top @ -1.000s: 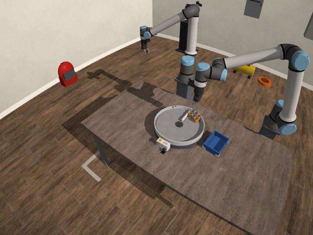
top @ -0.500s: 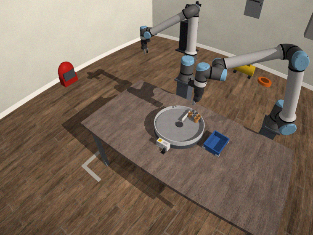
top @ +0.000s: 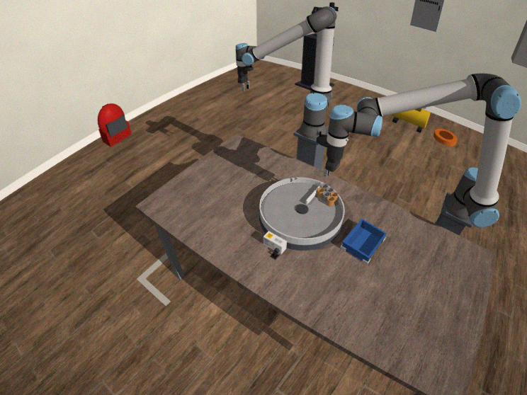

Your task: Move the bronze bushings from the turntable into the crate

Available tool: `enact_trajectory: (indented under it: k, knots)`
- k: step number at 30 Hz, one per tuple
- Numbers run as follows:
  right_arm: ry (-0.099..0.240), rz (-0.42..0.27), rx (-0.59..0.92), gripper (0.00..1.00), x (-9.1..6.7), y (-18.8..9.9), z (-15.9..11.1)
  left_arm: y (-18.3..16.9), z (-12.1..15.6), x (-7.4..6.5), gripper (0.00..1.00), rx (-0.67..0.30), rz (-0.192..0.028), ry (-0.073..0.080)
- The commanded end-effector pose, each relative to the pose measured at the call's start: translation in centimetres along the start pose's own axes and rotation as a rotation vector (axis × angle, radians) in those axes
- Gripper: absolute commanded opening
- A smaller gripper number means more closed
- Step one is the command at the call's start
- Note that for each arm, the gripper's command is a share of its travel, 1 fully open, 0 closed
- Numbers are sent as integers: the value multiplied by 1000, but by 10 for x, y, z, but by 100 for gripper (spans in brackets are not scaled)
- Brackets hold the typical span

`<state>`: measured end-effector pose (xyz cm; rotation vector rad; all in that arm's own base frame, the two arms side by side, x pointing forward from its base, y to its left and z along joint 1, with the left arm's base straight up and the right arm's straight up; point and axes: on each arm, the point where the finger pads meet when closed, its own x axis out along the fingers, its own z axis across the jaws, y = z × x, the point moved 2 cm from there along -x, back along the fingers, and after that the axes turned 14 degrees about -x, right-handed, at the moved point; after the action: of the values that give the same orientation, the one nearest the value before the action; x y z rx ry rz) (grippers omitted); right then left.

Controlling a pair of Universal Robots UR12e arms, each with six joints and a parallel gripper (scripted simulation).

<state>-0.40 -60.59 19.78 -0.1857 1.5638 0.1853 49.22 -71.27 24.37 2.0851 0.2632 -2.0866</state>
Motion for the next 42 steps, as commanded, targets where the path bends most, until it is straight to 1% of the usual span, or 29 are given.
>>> enact_trajectory:
  k: [1, 40, 41, 42]
  knots:
    - [-1, 0, 0, 100, 1, 2, -1, 1, 1, -3, 36, 2, 4, 0]
    - [-1, 0, 0, 100, 1, 2, -1, 1, 1, -3, 36, 2, 4, 0]
    - [-1, 0, 0, 100, 1, 2, -1, 1, 1, -1, 36, 2, 3, 0]
    - [-1, 0, 0, 100, 1, 2, -1, 1, 1, 8, 36, 2, -1, -1]
